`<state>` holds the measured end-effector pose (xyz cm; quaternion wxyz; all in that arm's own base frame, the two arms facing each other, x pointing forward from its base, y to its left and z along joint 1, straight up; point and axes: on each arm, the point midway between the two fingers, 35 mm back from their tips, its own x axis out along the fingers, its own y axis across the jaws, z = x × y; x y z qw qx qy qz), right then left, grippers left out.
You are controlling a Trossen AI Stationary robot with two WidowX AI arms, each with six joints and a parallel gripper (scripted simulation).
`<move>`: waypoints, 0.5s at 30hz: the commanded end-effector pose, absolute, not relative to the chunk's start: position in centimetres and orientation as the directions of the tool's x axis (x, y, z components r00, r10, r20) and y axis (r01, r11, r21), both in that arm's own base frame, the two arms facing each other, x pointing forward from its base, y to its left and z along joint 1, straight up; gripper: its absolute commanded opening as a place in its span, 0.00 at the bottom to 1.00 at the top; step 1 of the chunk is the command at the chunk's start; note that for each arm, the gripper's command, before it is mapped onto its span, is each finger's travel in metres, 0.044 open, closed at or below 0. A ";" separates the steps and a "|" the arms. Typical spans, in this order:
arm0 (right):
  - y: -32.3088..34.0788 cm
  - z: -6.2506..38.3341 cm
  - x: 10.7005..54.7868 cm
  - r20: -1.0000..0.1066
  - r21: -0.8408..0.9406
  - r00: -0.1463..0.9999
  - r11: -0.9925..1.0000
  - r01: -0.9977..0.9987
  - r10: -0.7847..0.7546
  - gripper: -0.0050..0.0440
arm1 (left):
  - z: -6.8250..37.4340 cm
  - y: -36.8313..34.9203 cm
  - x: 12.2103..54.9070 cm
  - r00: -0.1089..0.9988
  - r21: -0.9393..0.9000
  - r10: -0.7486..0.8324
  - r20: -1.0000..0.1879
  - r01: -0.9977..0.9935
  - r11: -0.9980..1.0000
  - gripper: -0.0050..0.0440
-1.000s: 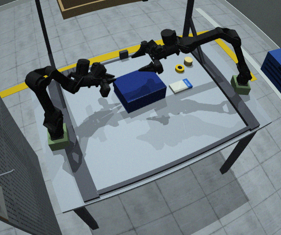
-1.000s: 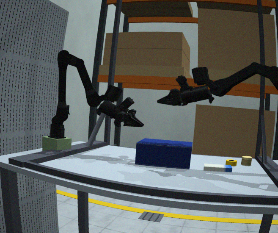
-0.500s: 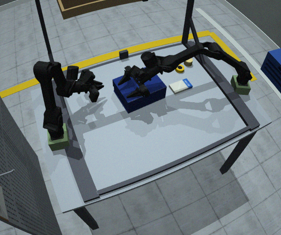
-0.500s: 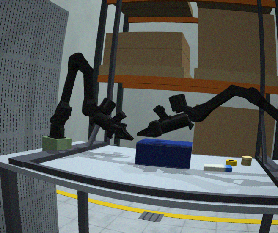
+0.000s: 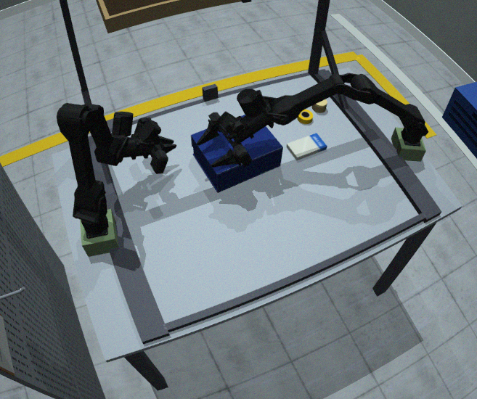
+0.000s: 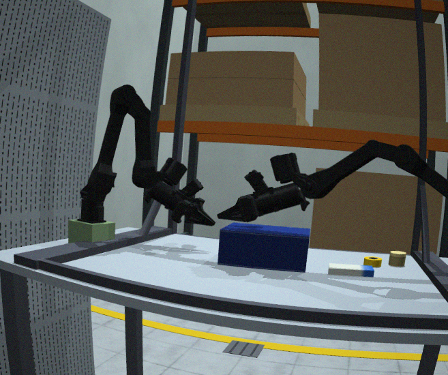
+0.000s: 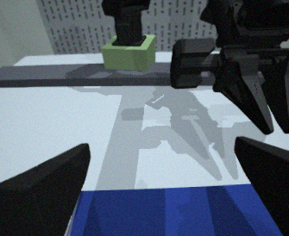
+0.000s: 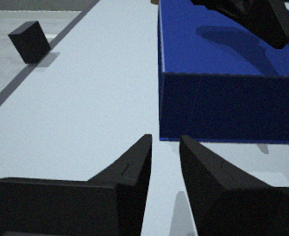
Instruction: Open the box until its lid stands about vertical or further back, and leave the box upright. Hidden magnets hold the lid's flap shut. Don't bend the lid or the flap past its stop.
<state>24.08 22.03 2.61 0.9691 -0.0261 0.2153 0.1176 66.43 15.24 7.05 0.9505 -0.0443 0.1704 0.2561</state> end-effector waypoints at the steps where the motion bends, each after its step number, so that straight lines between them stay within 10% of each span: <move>1: 22.3 3.0 24.2 -0.412 0.012 0.884 0.971 -0.238 0.222 0.27 | 8.0 15.1 66.7 0.819 -0.009 0.473 -0.325 -0.502 0.865 1.00; 15: 22.3 3.0 24.2 -0.412 0.012 0.884 0.971 -0.238 0.222 0.27 | 5.3 15.2 66.8 0.821 -0.009 0.473 -0.320 -0.502 0.865 1.00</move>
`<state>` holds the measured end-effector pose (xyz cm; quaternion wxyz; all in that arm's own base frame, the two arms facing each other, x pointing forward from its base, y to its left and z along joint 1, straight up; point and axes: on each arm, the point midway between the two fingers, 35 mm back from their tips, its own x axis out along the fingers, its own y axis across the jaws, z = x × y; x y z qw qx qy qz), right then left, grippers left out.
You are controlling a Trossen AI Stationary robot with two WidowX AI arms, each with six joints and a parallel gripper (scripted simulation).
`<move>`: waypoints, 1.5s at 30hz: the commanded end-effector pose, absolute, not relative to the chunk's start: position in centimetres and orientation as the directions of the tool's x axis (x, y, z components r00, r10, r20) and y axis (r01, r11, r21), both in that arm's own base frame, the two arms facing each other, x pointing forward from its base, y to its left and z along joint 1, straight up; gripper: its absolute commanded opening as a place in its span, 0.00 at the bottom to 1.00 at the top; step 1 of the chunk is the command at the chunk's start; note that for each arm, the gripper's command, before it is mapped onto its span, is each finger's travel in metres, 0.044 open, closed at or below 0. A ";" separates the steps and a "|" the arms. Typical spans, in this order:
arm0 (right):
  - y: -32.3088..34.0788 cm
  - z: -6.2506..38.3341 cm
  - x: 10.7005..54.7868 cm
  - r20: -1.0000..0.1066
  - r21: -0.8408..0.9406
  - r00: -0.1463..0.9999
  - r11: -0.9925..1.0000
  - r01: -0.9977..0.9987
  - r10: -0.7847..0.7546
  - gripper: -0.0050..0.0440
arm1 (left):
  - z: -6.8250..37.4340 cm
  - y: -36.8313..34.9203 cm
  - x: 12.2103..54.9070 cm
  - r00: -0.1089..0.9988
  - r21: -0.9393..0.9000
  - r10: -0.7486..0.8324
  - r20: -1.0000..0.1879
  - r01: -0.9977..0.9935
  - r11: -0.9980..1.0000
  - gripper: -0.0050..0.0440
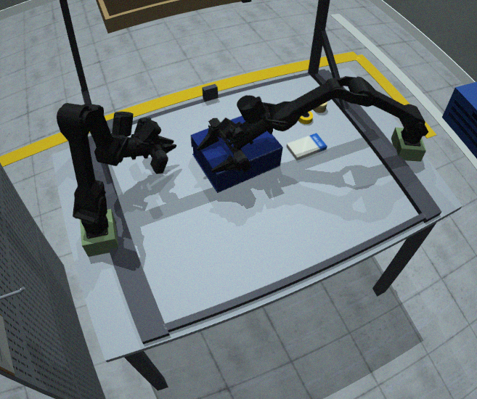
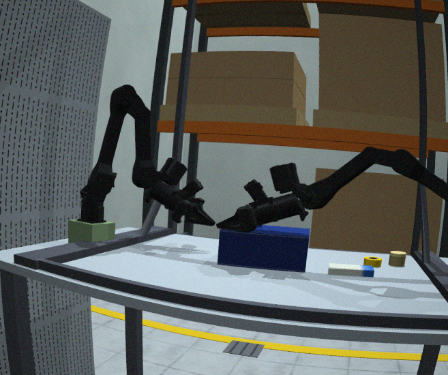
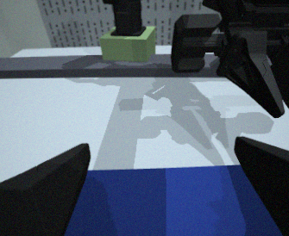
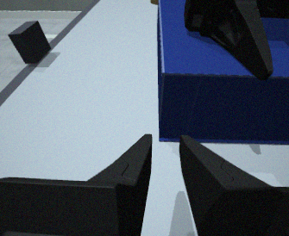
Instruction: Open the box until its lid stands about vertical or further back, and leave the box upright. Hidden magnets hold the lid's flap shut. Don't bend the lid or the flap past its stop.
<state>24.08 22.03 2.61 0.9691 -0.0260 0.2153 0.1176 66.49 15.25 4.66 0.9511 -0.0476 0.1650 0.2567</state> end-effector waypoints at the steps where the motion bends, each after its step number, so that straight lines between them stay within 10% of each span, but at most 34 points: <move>1: 22.3 3.0 24.2 -0.412 0.012 0.884 0.971 -0.238 0.222 0.27 | 5.2 15.2 66.8 0.821 -0.009 0.472 -0.321 -0.501 0.865 1.00; 45: 22.3 3.0 24.2 -0.412 0.012 0.884 0.971 -0.238 0.222 0.27 | 1.7 15.3 67.0 0.825 -0.013 0.469 -0.315 -0.498 0.867 1.00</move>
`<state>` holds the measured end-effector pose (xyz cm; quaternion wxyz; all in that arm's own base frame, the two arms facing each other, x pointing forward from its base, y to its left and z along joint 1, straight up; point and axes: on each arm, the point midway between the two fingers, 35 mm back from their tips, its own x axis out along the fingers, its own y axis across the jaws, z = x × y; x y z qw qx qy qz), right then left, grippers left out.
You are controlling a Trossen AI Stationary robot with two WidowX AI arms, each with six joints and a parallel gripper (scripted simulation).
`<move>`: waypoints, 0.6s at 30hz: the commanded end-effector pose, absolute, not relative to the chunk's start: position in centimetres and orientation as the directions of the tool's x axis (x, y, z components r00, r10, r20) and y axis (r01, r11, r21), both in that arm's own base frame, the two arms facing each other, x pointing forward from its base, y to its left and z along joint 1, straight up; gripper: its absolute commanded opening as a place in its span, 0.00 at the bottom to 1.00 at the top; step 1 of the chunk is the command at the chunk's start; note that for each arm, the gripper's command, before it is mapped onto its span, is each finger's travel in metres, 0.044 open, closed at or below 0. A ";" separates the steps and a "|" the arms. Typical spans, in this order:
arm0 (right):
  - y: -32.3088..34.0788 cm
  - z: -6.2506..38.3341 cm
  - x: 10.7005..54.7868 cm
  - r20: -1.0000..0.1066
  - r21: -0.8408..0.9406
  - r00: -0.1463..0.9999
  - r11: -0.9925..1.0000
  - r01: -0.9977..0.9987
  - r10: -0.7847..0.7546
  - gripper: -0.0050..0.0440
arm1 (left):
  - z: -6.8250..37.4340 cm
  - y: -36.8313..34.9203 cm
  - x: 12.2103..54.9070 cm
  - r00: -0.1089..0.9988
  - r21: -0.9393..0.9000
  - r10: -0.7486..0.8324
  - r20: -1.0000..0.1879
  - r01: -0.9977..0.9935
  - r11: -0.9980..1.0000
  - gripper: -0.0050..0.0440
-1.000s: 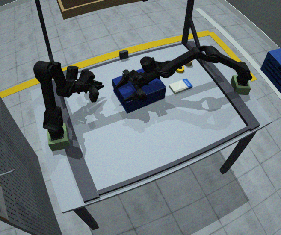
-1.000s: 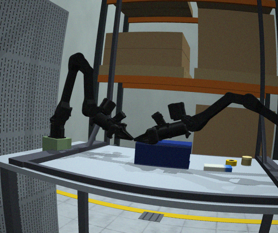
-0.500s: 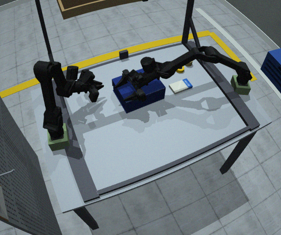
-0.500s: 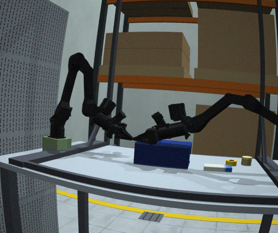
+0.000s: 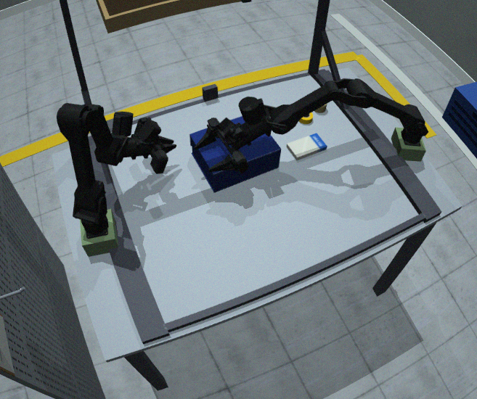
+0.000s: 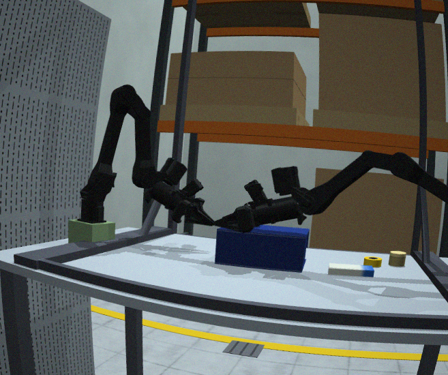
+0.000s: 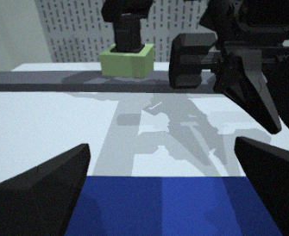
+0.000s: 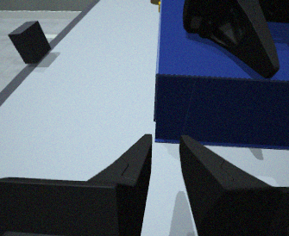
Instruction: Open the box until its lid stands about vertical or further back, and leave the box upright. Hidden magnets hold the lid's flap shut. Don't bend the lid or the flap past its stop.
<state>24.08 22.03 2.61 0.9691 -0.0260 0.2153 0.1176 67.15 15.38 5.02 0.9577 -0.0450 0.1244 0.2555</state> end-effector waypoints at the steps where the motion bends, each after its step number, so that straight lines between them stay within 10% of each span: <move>1: 22.3 3.0 24.2 -0.412 0.012 0.884 0.971 -0.238 0.222 0.27 | 1.7 15.3 67.0 0.825 -0.013 0.469 -0.315 -0.498 0.867 1.00; 18: 22.3 3.0 24.2 -0.412 0.012 0.884 0.971 -0.238 0.222 0.27 | 1.2 15.3 67.0 0.826 -0.013 0.469 -0.314 -0.498 0.867 1.00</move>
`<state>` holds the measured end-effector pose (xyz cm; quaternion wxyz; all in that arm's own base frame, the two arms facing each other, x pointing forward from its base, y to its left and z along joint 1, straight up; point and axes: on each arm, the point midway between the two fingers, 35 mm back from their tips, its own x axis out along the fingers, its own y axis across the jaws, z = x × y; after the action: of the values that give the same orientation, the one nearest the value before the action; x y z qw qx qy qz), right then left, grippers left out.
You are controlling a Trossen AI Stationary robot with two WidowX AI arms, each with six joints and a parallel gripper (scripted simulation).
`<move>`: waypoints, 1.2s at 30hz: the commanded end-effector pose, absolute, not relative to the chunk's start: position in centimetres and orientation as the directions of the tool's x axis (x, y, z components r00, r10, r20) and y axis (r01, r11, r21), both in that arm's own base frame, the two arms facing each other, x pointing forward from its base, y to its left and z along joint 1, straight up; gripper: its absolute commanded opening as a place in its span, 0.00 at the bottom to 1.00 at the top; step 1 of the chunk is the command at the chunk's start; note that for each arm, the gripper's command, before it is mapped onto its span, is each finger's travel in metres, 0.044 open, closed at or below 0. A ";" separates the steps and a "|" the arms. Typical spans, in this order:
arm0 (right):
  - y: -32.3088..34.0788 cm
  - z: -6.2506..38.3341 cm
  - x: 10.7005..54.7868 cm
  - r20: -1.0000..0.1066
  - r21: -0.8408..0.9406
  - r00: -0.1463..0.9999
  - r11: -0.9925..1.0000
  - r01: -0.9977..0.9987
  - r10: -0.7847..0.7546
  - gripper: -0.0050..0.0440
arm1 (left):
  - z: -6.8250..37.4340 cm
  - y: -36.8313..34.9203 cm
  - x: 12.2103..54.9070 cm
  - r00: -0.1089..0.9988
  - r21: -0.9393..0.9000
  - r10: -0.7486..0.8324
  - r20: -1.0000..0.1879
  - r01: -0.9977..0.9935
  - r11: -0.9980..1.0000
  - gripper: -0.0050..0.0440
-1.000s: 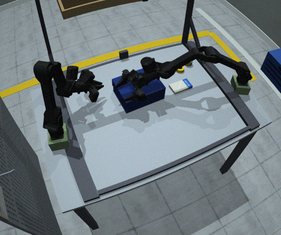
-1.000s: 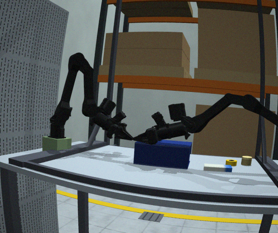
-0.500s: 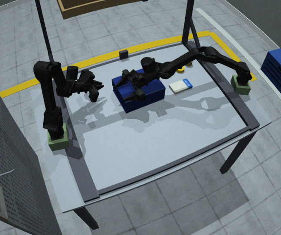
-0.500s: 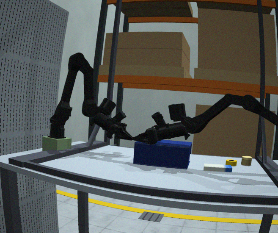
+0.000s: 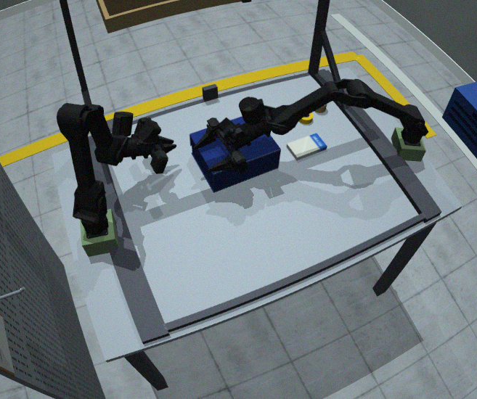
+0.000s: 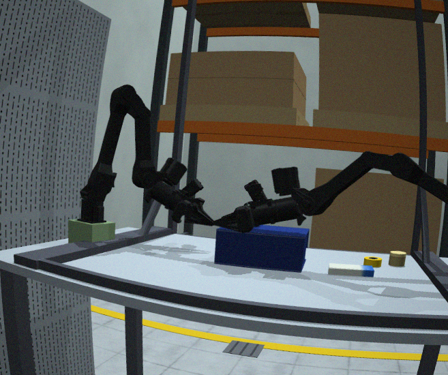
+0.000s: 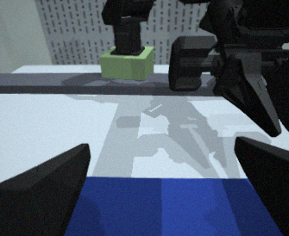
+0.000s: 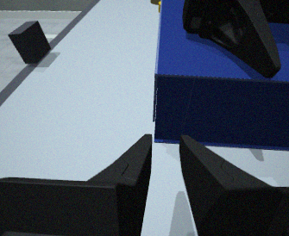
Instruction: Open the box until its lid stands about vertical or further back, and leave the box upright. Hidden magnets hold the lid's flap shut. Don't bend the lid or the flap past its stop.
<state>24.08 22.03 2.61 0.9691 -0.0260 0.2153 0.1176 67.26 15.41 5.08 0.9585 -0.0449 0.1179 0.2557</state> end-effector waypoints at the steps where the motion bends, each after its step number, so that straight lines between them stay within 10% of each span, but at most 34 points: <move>1: 22.3 3.0 24.2 -0.412 0.012 0.884 0.971 -0.238 0.222 0.27 | 1.1 15.3 67.0 0.825 -0.013 0.469 -0.314 -0.498 0.867 1.00; 36: 22.3 3.0 24.2 -0.412 0.012 0.884 0.971 -0.238 0.222 0.27 | 0.4 15.3 66.9 0.810 0.058 0.495 -0.314 -0.504 0.862 1.00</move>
<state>24.08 22.03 2.61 0.9691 -0.0260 0.2153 0.1176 67.42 15.43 5.05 0.9581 -0.0315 0.1143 0.2609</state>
